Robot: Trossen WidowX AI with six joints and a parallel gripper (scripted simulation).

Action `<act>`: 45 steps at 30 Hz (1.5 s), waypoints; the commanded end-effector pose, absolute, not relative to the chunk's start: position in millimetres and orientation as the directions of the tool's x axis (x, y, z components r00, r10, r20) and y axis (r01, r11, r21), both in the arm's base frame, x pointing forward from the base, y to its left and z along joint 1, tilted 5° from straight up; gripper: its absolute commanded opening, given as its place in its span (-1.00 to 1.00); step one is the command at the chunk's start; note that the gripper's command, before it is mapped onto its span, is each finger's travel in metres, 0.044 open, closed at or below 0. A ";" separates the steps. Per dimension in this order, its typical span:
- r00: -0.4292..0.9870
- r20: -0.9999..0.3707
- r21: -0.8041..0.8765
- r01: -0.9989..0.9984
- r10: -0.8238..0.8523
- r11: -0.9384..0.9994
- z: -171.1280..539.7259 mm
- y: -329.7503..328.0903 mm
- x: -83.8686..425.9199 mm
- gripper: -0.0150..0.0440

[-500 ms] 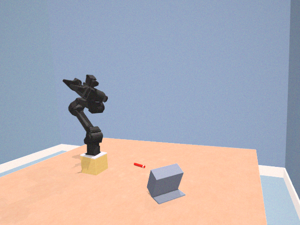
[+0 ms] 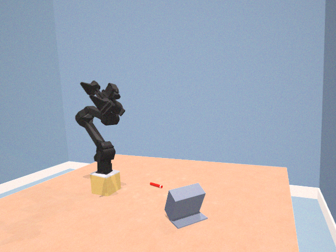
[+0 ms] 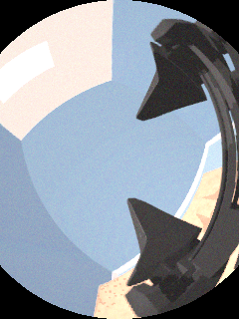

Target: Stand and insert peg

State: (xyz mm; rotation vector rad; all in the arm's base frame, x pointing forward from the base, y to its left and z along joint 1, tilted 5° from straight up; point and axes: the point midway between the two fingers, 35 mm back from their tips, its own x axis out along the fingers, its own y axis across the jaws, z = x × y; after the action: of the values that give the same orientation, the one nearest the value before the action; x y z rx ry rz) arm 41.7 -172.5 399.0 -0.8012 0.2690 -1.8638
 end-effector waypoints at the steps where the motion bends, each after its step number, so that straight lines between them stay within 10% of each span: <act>1: -0.133 0.418 -0.637 0.662 -0.899 -0.394 401.9 -178.6 71.3 1.00; 23: 0.374 0.306 -0.951 0.159 -0.875 -0.264 373.8 -181.0 214.7 1.00; 45: 0.742 -0.072 -0.873 -0.370 -0.666 -0.318 287.0 -135.2 327.3 1.00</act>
State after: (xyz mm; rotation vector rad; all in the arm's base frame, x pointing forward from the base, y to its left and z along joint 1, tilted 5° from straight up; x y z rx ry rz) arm 311.6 -146.5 305.5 -1.8746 0.7848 -0.5177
